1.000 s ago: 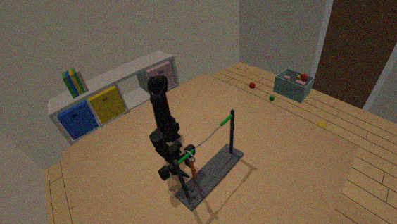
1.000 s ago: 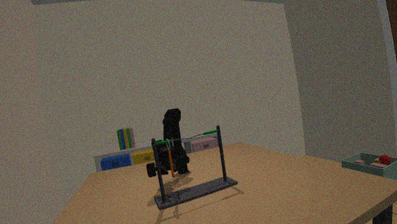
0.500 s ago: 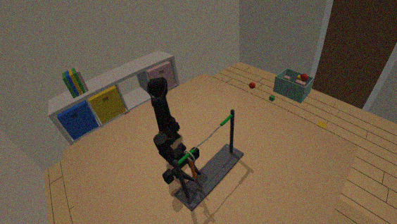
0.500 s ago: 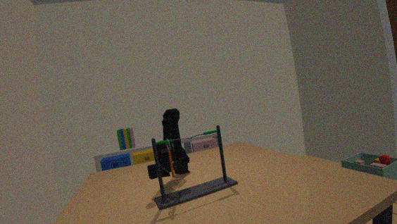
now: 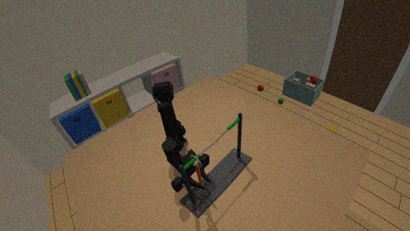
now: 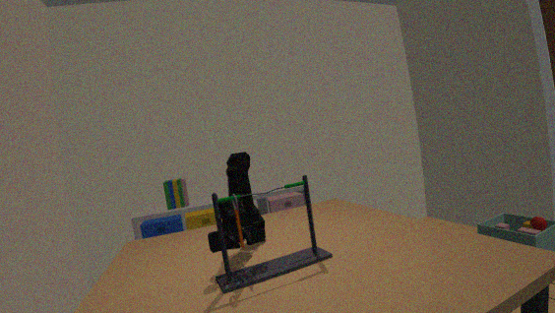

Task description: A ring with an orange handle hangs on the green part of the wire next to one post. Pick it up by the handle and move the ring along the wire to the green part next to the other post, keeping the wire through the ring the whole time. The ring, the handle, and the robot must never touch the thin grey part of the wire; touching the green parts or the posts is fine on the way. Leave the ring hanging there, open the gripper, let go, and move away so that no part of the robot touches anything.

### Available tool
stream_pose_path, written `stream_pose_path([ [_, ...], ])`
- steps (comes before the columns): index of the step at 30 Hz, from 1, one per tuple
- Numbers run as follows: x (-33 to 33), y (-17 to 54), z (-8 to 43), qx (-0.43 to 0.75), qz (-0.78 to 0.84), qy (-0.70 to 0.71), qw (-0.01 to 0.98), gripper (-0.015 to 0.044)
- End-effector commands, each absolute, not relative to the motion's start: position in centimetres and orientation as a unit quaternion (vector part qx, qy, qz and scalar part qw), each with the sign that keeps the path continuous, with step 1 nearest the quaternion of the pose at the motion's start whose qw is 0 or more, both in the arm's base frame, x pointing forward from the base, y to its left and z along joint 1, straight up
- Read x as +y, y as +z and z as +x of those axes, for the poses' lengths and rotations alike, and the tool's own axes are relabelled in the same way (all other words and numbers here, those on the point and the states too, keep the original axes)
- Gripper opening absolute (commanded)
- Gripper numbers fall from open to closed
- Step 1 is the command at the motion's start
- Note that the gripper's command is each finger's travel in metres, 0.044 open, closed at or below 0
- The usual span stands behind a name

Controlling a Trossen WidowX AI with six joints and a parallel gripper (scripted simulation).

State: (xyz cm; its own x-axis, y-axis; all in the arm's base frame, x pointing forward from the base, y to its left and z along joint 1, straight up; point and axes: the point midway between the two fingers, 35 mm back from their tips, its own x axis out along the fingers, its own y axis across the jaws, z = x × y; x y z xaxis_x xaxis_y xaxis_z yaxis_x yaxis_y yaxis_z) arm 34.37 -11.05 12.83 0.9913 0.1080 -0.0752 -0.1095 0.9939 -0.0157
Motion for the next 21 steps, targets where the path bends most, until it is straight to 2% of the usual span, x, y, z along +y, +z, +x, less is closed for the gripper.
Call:
stream_pose_path([
  [1, -11.11, 12.89, 34.47, 0.036, -0.008, 0.052, 0.998, 0.0160],
  [13, -11.11, 12.89, 34.47, 0.036, -0.008, 0.052, 0.998, 0.0160],
  [18, -11.04, 12.84, 34.44, 0.037, -0.010, 0.055, 0.998, 0.0029],
  [20, -11.04, 12.84, 34.44, 0.037, -0.010, 0.055, 0.998, 0.0015],
  [21, -11.04, 12.84, 34.44, 0.037, -0.010, 0.055, 0.998, -0.0011],
])
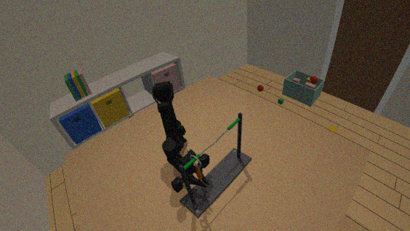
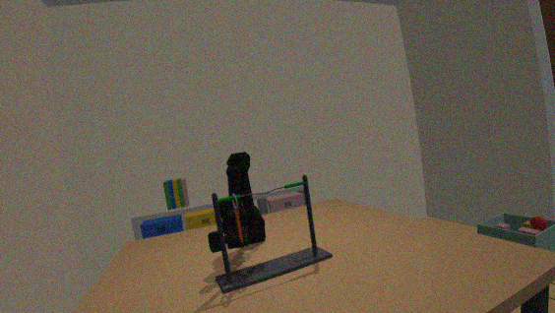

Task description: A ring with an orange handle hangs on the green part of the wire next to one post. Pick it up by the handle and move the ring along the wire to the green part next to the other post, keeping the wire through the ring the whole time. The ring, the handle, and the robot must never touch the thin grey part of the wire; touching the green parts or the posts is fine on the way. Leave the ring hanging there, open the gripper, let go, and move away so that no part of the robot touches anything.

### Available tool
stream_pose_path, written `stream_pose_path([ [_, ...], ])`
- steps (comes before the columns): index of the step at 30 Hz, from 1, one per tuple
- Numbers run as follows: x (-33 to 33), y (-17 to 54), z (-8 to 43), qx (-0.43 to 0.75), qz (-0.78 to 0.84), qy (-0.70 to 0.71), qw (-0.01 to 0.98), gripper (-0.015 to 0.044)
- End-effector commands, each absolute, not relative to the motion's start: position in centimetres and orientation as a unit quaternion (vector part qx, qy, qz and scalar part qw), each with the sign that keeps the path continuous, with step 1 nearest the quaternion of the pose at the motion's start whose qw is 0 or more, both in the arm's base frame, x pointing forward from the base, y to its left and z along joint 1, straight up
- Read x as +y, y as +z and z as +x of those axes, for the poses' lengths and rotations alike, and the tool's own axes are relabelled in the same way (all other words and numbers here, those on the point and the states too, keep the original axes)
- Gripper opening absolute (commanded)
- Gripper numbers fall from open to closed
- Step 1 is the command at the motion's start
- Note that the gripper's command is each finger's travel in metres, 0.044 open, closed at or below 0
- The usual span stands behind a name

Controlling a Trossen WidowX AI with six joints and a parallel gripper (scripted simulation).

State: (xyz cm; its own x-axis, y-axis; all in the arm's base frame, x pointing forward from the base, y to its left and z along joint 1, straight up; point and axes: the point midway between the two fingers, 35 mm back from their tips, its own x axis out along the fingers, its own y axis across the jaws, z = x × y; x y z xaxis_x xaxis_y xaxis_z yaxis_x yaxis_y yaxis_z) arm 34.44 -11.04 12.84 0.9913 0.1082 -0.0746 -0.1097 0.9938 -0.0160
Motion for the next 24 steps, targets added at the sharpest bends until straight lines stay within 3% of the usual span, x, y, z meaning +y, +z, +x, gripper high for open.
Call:
stream_pose_path([
  [1, -11.0, 12.8, 34.4, 0.037, -0.010, 0.055, 0.998, -0.0037],
  [6, -11.0, 12.8, 34.4, 0.037, -0.010, 0.055, 0.998, -0.0150],
  [24, -11.0, 14.3, 34.4, 0.037, -0.009, 0.053, 0.998, -0.0150],
])
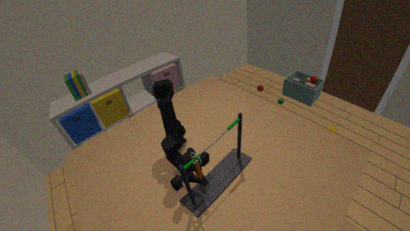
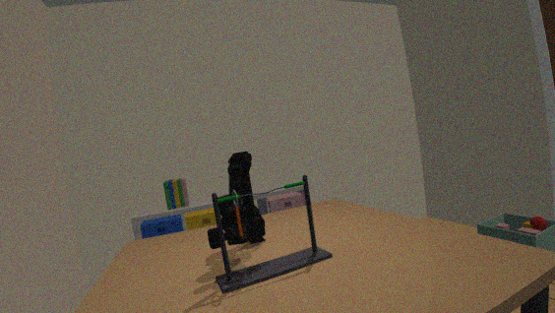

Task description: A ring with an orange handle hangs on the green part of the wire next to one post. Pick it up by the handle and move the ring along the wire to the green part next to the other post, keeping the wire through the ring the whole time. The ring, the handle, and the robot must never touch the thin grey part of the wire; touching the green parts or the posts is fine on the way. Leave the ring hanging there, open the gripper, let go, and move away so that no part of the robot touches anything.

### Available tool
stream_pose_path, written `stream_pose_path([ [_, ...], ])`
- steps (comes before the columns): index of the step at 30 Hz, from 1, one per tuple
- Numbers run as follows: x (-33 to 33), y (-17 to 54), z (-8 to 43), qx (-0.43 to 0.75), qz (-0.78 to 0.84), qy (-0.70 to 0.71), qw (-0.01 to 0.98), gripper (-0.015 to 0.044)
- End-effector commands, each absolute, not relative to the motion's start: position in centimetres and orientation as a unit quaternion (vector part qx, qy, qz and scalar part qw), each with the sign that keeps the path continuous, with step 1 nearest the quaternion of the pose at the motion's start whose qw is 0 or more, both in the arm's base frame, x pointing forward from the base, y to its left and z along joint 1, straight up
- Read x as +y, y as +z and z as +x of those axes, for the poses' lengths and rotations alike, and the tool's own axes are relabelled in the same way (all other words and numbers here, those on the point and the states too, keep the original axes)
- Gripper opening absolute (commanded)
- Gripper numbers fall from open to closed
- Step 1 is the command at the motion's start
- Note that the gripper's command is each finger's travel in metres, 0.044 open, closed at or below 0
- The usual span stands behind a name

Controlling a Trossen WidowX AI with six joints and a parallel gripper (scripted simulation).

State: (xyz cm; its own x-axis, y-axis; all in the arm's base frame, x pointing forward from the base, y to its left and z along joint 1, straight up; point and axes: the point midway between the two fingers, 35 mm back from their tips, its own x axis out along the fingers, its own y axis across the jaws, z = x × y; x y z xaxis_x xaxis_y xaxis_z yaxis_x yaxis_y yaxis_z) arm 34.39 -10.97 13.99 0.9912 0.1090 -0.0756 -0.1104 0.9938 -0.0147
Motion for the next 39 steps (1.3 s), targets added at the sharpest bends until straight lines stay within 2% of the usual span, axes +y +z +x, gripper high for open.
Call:
stream_pose_path([
  [1, -11.0, 14.3, 34.4, 0.037, -0.009, 0.053, 0.998, -0.0150],
  [39, -9.0, 14.2, 34.2, 0.036, -0.009, 0.053, 0.998, -0.0150],
])
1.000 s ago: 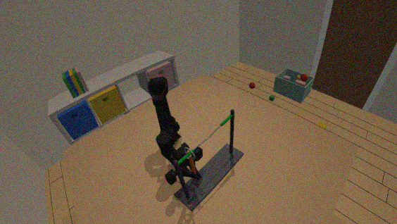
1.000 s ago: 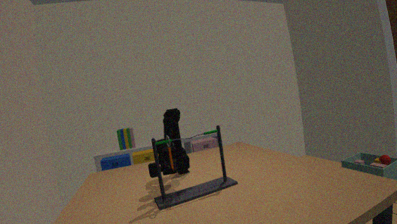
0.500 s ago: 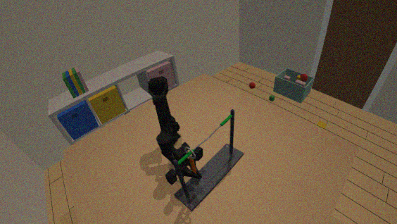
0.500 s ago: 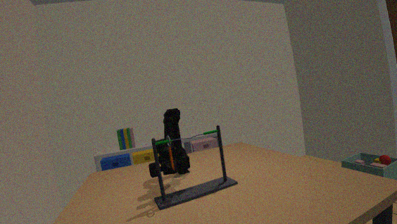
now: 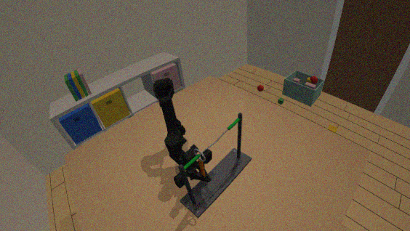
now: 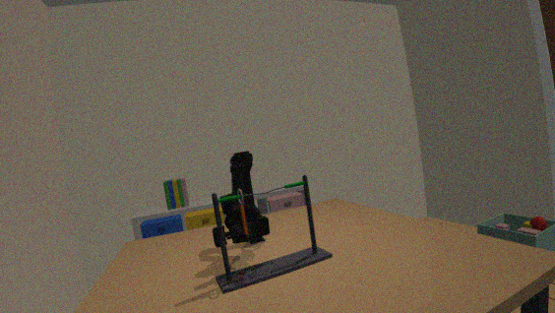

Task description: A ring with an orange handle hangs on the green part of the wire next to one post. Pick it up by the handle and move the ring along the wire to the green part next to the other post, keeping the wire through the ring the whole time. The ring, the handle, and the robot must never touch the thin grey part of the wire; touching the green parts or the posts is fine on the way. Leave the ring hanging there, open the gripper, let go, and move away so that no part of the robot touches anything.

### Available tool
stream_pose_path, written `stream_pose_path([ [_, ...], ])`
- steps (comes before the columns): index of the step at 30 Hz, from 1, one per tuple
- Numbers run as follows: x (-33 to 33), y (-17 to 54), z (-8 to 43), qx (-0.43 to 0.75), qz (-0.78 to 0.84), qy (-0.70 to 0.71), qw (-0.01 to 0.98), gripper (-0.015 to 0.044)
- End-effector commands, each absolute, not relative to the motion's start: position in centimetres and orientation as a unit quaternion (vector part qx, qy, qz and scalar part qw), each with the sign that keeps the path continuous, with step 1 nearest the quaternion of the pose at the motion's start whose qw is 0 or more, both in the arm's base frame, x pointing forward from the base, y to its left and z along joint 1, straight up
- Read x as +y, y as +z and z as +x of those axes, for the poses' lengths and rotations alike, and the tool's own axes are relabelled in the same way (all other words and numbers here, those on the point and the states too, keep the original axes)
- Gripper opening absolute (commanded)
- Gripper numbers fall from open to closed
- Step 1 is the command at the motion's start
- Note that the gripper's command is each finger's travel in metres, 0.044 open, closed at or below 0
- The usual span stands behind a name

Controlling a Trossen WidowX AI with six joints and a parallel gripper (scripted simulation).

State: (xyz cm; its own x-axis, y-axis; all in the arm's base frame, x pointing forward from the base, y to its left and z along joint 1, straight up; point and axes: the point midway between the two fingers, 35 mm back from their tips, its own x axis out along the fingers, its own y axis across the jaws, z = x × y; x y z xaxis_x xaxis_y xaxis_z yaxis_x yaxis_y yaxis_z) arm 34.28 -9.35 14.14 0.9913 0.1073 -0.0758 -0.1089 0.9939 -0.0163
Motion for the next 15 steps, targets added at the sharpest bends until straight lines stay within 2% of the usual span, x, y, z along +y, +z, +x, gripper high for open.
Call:
stream_pose_path([
  [1, -8.9, 14.2, 34.2, 0.036, -0.009, 0.053, 0.998, -0.0150],
  [15, -7.8, 14.2, 34.1, 0.034, -0.017, 0.051, 0.998, -0.0150],
])
